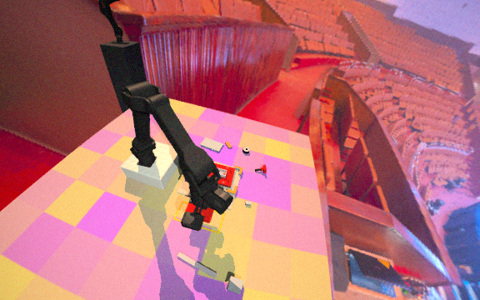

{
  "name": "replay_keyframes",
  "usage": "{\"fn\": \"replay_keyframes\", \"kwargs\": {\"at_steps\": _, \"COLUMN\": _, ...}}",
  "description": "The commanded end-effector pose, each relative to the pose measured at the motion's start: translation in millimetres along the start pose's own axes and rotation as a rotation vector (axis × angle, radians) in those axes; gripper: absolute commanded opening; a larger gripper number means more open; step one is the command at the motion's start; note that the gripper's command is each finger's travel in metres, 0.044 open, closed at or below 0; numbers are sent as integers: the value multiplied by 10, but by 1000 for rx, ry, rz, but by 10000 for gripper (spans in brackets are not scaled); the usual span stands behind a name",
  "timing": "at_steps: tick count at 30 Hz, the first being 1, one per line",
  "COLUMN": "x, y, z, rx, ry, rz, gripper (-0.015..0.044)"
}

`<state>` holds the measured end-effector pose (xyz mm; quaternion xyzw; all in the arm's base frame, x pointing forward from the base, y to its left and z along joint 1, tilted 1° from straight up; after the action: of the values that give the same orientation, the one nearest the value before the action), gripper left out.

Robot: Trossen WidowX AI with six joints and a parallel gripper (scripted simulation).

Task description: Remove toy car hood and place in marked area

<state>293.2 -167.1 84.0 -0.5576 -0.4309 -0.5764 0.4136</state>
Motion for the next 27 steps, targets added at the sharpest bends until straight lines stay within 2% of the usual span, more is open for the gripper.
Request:
{"fn": "replay_keyframes", "kwargs": {"at_steps": 1, "x": -45, "y": -17, "z": 3, "rx": 4, "ry": 0, "rz": 6, "gripper": 0}}
{"fn": "replay_keyframes", "kwargs": {"at_steps": 27, "x": -223, "y": -27, "z": 5, "rx": 4, "ry": 0, "rz": 6, "gripper": 0}}
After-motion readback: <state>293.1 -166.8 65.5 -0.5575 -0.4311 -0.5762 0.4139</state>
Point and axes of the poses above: the point midway between the two fingers, 35 mm back from their tips, its own x axis back along the fingers, its own z axis across the jaws, y = z × x, the point moved 5 cm from there along x, back along the fingers, and after that the axes turned 13 degrees about -x, right-handed, at the moved point
